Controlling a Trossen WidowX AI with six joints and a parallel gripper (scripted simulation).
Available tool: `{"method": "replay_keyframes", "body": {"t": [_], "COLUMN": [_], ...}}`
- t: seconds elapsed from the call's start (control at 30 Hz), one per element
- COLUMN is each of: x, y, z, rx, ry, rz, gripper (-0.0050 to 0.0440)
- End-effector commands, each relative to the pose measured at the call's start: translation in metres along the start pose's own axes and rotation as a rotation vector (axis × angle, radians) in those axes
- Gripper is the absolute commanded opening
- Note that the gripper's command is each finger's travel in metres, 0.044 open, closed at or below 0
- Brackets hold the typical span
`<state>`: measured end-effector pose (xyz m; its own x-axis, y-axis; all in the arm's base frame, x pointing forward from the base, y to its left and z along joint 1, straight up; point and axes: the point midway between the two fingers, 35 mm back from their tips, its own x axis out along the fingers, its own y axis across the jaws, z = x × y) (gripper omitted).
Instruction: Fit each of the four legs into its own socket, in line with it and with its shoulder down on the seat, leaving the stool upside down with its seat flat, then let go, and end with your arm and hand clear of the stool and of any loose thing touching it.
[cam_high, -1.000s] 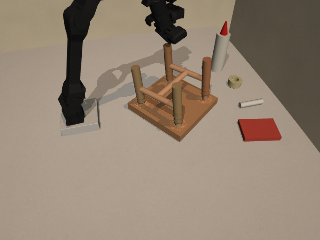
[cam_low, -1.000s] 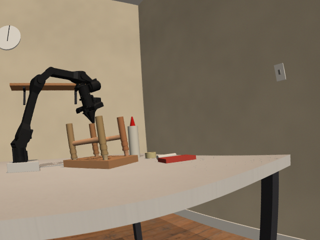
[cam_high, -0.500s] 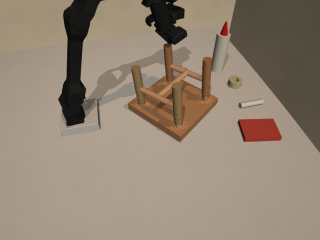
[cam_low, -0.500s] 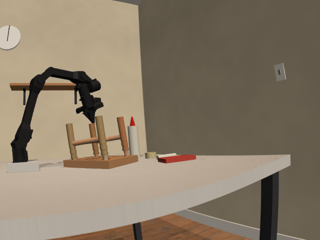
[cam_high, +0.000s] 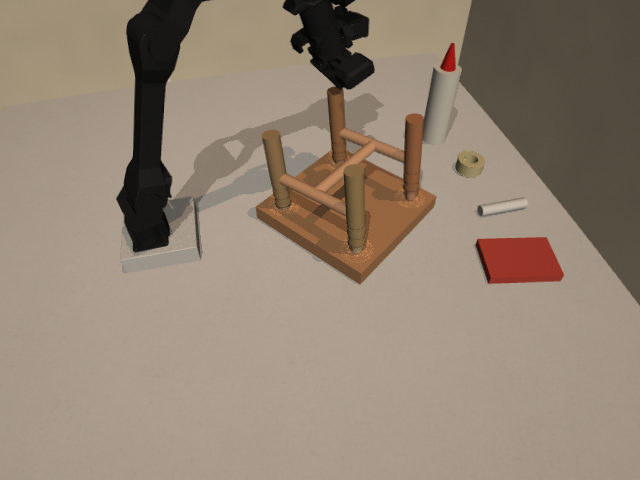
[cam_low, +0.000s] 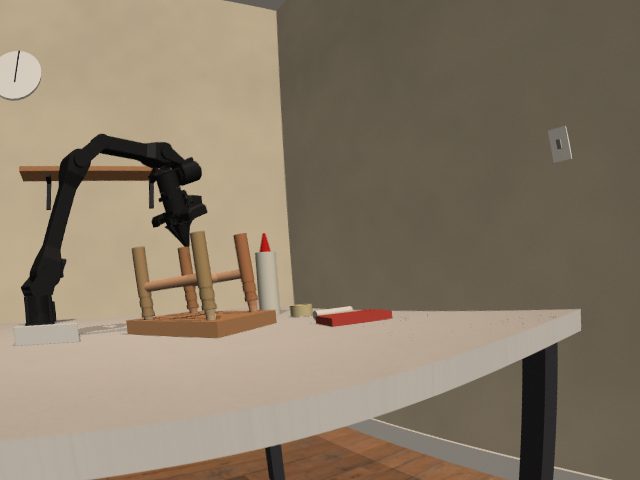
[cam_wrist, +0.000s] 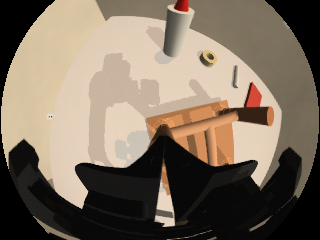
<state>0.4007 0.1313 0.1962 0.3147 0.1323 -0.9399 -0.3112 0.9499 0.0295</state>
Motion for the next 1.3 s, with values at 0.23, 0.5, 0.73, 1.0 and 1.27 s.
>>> {"method": "replay_keyframes", "body": {"t": [0.23,0.5,0.73,1.0,1.27], "x": [0.028,0.023,0.016,0.004,-0.007], "y": [-0.012,-0.012,-0.012,-0.012,-0.011], "z": [-0.015,-0.013,-0.009,-0.004,-0.001], "rx": [0.017,0.017,0.017,0.017,0.017], "ry": [0.091,0.085,0.076,0.062,0.049], "rz": [-0.031,-0.031,-0.031,-0.031,-0.031], "gripper": [0.0,0.0,0.0,0.0,0.0]}}
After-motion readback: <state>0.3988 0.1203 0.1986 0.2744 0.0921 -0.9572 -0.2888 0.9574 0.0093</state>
